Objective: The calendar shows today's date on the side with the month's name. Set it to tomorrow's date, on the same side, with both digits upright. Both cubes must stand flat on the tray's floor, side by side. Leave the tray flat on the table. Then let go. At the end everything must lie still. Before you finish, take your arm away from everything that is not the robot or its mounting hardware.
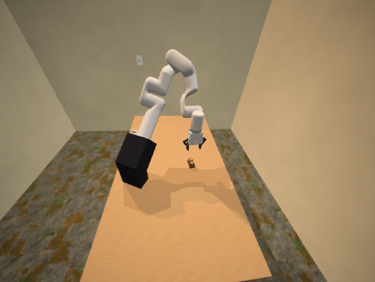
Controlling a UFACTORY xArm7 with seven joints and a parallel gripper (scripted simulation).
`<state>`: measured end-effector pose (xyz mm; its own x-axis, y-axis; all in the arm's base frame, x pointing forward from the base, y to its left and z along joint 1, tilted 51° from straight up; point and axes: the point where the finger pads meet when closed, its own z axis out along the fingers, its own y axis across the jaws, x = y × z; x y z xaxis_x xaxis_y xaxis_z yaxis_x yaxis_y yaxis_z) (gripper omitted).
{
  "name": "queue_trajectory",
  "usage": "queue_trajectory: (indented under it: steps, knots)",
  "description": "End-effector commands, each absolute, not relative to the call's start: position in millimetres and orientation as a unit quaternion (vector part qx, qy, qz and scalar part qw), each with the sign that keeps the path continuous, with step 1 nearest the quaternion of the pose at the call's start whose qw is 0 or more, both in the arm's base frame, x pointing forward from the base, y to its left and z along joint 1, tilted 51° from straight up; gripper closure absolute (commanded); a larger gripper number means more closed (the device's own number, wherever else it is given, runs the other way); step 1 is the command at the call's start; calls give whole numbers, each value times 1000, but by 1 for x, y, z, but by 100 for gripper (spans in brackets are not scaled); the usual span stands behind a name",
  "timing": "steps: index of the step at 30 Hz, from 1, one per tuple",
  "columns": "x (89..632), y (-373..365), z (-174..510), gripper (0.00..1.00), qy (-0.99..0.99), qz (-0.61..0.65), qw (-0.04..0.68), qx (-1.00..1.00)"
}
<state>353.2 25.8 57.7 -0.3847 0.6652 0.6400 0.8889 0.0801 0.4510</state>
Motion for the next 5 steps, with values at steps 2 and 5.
queue_trajectory:
  steps: [2,5]
  knots:
    - [354,24,58,0,-722,-413,134,-539]
    - [354,24,58,0,-722,-413,134,-539]
